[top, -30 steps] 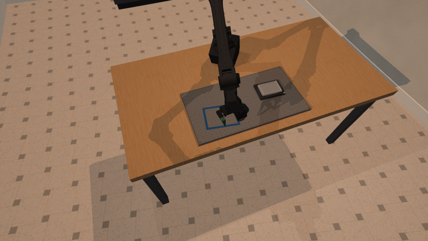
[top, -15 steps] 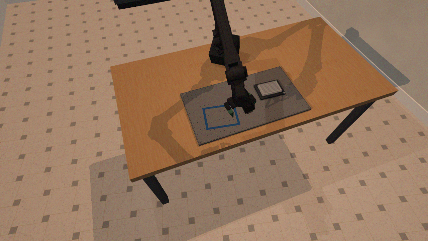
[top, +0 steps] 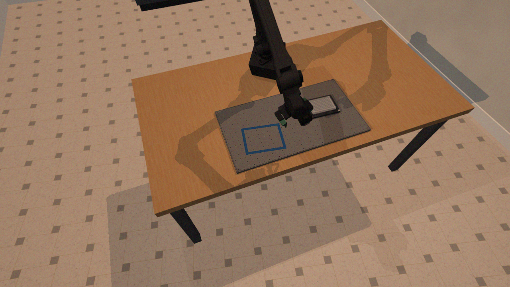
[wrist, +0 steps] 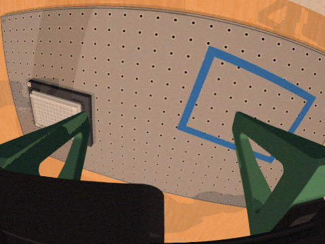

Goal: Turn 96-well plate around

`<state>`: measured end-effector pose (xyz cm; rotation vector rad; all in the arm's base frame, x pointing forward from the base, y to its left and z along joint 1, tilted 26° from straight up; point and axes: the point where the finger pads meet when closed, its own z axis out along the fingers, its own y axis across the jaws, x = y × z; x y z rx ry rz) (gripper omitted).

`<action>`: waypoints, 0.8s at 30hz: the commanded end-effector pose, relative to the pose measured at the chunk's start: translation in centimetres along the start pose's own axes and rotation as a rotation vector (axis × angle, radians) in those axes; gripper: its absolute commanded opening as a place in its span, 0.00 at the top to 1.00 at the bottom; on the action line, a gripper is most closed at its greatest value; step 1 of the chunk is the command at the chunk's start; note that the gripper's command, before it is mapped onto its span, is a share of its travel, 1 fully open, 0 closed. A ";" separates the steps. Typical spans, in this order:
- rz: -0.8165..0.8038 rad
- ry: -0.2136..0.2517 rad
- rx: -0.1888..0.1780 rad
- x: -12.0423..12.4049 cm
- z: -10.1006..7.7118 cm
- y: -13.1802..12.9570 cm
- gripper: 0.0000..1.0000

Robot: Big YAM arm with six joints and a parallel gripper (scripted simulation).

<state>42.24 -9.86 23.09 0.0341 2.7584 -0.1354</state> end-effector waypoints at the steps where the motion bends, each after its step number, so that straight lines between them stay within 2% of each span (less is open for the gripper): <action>1: 0.001 -0.019 -0.006 0.6 -1.6 1.9 0.00; 3: 0.001 -0.019 -0.007 1.2 -1.7 2.7 0.00; 4: -0.002 0.009 -0.030 1.5 -1.8 3.2 0.00; 5: -0.005 0.021 -0.044 -0.2 -2.2 3.3 0.00; 6: -0.005 0.018 -0.047 0.1 -2.8 3.6 0.00; 7: -0.006 0.047 -0.047 2.5 -2.1 4.2 0.00; 9: -0.006 0.048 -0.045 3.2 -2.3 4.9 0.00; 11: -0.006 0.048 -0.045 3.2 -2.3 4.9 0.00; 12: -0.009 0.060 -0.063 1.4 -2.8 5.2 0.00; 13: -0.012 0.090 -0.076 1.8 -2.9 5.5 0.00; 14: -0.013 0.098 -0.080 2.1 -3.0 5.9 0.00; 15: -0.014 0.116 -0.079 4.6 -2.8 6.3 0.00; 19: -0.014 0.117 -0.076 6.0 -3.2 7.6 0.00; 20: -0.017 0.149 -0.093 6.3 -3.3 8.0 0.00; 21: -0.020 0.161 -0.102 4.7 -3.9 8.2 0.00; 22: -0.020 0.150 -0.104 5.0 -4.7 8.5 0.00; 23: -0.022 0.188 -0.103 7.5 -3.7 8.9 0.00; 24: -0.022 0.188 -0.101 7.9 -3.8 9.1 0.00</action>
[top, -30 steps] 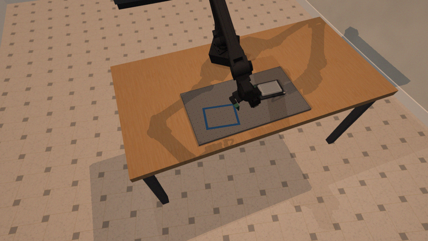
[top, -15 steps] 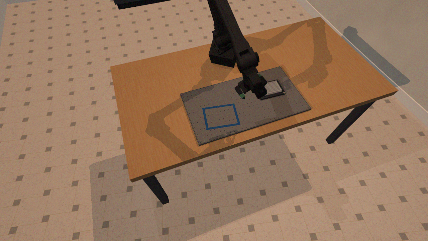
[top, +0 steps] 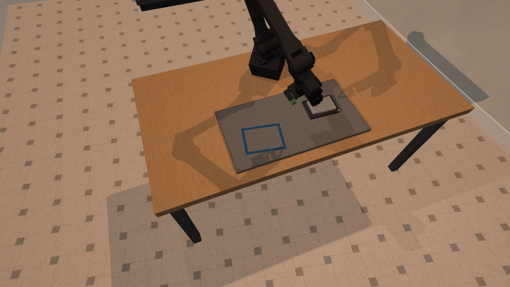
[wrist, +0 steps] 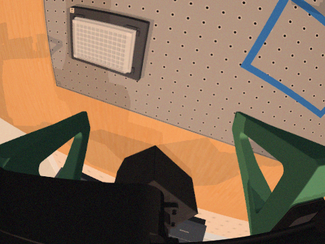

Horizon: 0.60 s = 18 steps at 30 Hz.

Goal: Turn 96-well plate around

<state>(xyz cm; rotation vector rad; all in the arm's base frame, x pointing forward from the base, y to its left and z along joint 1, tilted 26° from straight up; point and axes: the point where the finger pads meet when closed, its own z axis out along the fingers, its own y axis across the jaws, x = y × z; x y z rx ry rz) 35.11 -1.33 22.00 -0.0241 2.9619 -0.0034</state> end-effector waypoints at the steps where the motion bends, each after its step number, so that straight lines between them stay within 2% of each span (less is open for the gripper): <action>1: 0.009 -0.012 -0.001 1.4 -1.1 1.3 0.00; 4: 0.009 -0.011 -0.001 1.8 -1.2 1.6 0.00; 5: -0.029 -0.018 0.007 1.1 -0.3 1.8 0.00; 6: -0.077 0.002 0.015 1.0 0.8 2.1 0.00; 8: -0.142 0.005 0.032 0.8 1.6 2.6 0.00; 10: -0.149 0.005 0.033 0.8 2.1 2.9 0.00; 18: -0.382 0.018 0.092 0.2 5.6 4.9 0.00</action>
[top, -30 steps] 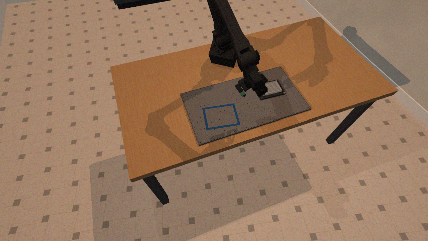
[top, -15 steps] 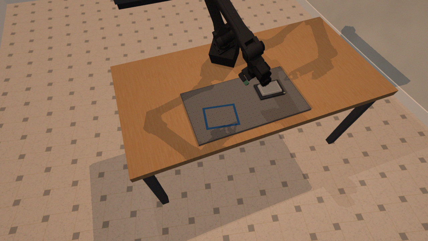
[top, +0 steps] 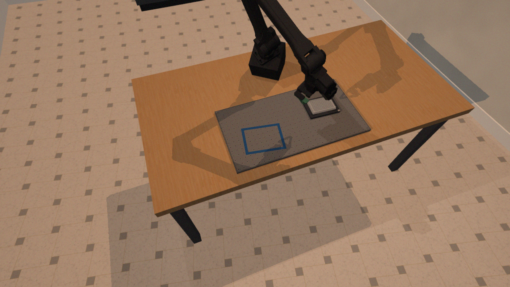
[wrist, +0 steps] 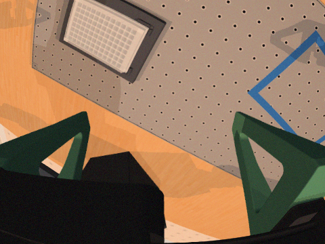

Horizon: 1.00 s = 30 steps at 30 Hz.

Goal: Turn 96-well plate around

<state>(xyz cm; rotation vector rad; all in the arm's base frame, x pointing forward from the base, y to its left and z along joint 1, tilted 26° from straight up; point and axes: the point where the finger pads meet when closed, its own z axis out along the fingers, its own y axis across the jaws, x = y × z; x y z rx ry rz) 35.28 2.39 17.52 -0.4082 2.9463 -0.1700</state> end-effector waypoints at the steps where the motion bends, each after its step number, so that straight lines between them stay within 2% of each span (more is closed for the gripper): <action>1: -0.147 -0.001 0.014 -0.8 1.4 1.4 0.00; 3: -0.147 -0.001 0.014 -0.8 1.4 1.4 0.00; 7: -0.276 0.006 0.047 -1.3 3.0 2.6 0.00; 9: -0.291 0.007 0.051 -1.4 3.7 3.1 0.00; 18: -0.555 0.024 0.121 -1.9 7.2 5.9 0.00; 20: -0.555 0.024 0.121 -1.9 7.2 5.9 0.00; 30: -0.833 0.045 0.199 -1.7 10.9 9.3 0.00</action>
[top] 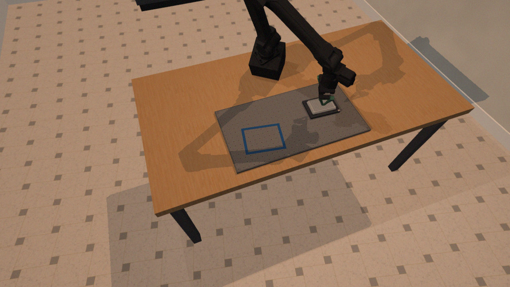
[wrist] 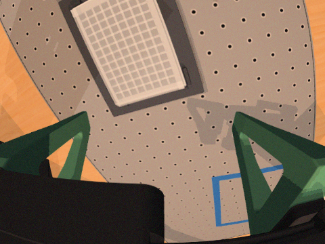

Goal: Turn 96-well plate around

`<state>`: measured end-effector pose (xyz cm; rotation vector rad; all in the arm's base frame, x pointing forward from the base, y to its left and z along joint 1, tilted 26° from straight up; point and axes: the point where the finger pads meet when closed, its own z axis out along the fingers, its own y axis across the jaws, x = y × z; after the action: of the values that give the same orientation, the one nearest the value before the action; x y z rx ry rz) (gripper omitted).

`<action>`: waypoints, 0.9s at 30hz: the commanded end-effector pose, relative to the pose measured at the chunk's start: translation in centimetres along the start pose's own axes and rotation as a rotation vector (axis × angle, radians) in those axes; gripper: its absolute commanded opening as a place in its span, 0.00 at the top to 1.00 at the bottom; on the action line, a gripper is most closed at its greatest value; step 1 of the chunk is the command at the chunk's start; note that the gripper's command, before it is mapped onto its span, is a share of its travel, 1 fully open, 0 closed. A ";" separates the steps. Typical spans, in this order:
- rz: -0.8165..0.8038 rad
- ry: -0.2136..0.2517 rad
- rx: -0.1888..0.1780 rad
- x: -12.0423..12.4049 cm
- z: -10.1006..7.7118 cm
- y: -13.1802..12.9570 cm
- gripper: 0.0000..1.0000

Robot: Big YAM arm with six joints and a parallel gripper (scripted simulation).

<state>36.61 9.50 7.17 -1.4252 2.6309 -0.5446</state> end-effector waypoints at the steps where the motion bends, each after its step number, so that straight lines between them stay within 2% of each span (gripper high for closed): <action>1: -0.137 0.001 0.013 -1.2 1.1 1.6 0.00; 5: -0.265 0.014 0.049 -2.0 2.2 3.1 0.00; 7: -0.265 0.014 0.049 -2.0 2.2 3.1 0.00; 11: -0.374 0.025 0.081 -2.7 3.2 4.5 0.00; 16: -0.344 0.029 0.080 -2.4 3.2 3.3 0.00; 17: -0.340 0.010 0.090 -3.1 2.4 3.3 0.00; 27: -0.340 0.010 0.090 -3.1 2.4 3.3 0.00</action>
<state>35.34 12.45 2.59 -1.8661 2.3752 -0.6925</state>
